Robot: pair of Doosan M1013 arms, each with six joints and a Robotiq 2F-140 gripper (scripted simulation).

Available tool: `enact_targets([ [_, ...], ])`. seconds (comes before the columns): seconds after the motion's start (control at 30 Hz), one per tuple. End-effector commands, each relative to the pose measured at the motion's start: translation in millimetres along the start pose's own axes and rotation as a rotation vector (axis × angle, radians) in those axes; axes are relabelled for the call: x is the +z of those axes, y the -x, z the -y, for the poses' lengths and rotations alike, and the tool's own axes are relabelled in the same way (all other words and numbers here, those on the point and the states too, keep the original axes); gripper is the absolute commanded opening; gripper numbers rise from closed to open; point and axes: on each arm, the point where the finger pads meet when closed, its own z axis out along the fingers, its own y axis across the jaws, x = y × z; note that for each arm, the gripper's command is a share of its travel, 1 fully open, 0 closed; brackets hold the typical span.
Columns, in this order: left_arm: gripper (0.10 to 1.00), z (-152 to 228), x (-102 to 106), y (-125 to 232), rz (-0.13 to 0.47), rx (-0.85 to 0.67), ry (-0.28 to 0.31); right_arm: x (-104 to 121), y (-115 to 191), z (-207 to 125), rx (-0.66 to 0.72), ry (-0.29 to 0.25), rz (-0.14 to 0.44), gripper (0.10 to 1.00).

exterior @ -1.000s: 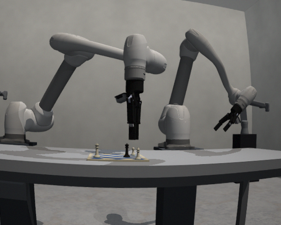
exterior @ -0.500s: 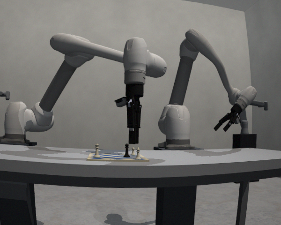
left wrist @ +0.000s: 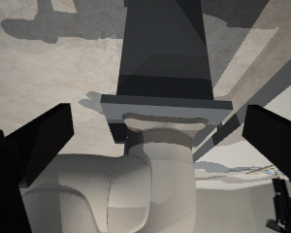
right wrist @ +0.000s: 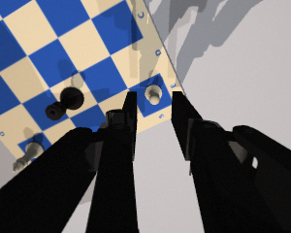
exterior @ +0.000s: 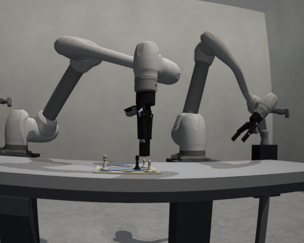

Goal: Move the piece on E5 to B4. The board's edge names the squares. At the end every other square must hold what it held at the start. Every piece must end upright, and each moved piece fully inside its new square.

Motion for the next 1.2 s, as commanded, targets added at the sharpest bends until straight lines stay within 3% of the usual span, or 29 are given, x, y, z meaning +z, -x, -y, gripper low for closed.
enact_targets([
  [0.0,1.000,0.1,-0.5,0.0,-0.001,0.000,0.000,6.6,-1.9,-2.1,0.006,0.008,-0.003,0.283],
  [1.17,1.000,0.1,-0.5,0.0,-0.001,0.000,0.000,6.6,-1.9,-2.1,0.006,0.008,-0.003,0.283],
])
